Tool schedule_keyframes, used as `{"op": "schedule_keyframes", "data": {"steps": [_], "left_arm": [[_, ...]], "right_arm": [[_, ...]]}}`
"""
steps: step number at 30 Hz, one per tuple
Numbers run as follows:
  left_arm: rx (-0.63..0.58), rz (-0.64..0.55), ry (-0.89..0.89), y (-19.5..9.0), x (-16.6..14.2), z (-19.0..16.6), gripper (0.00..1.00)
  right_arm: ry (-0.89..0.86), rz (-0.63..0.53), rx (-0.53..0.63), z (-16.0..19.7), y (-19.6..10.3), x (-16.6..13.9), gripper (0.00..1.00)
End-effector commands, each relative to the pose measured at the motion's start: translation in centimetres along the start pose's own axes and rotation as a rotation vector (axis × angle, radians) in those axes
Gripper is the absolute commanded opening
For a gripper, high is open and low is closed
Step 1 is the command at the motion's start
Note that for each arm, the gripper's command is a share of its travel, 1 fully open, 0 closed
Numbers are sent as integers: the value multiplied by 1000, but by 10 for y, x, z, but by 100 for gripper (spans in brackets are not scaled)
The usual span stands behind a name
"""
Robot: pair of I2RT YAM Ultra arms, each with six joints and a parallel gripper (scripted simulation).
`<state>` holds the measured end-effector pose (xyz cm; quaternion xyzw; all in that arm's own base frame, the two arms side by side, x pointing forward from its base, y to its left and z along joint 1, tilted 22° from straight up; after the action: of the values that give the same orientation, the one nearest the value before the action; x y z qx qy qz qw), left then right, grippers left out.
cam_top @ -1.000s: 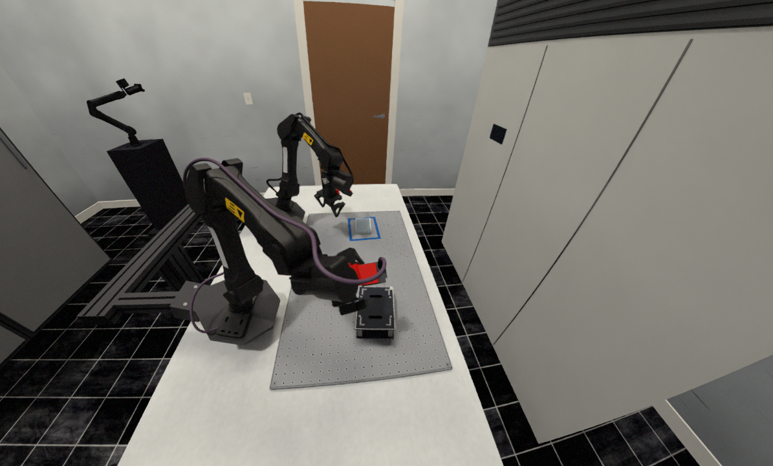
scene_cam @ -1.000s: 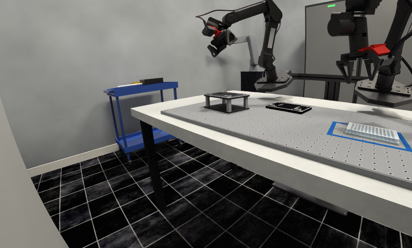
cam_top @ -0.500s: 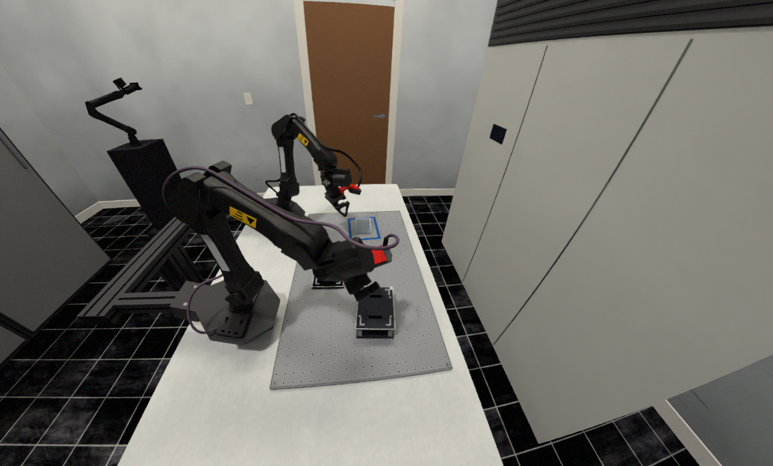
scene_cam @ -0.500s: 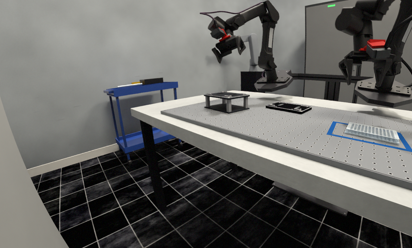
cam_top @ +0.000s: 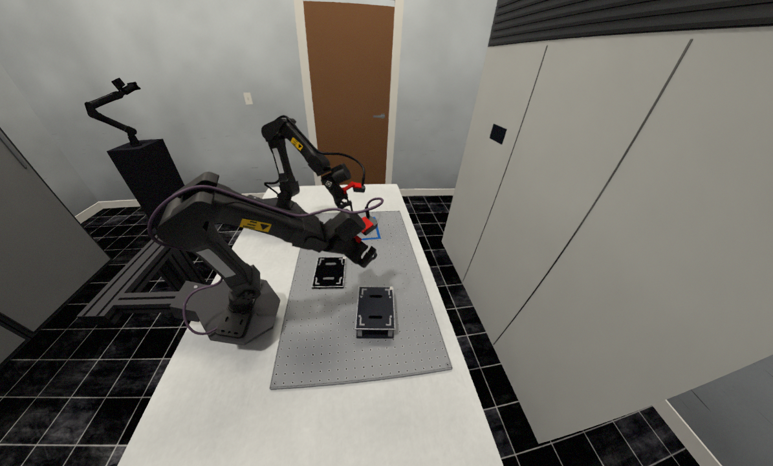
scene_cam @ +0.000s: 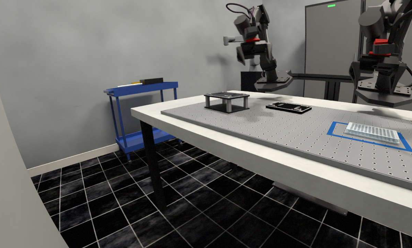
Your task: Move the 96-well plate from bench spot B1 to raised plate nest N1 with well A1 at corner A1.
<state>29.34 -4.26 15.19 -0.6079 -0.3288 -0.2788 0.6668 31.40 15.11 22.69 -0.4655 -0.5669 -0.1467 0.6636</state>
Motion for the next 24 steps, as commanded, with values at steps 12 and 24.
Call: {"op": "schedule_keyframes", "data": {"steps": [12, 24], "left_arm": [[-146, -176, 110, 19, 22, 3, 100], [-141, -175, 110, 21, 21, 6, 100]], "right_arm": [[-212, -321, -101, 116, 2, 26, 100], [-263, -448, 85, 222, -44, -2, 100]]}}
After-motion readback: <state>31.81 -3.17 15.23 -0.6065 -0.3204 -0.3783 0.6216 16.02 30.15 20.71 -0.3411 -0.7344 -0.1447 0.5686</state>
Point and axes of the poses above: on each arm, the point where the finger pads meet when closed, its own y axis out along the fingers, its own z axis across the jaws, x = y × z, the point moved 2 cm from there along -y, back along the fingers, and after that the axes turned 9 degrees about y, right-handed, at the moved point
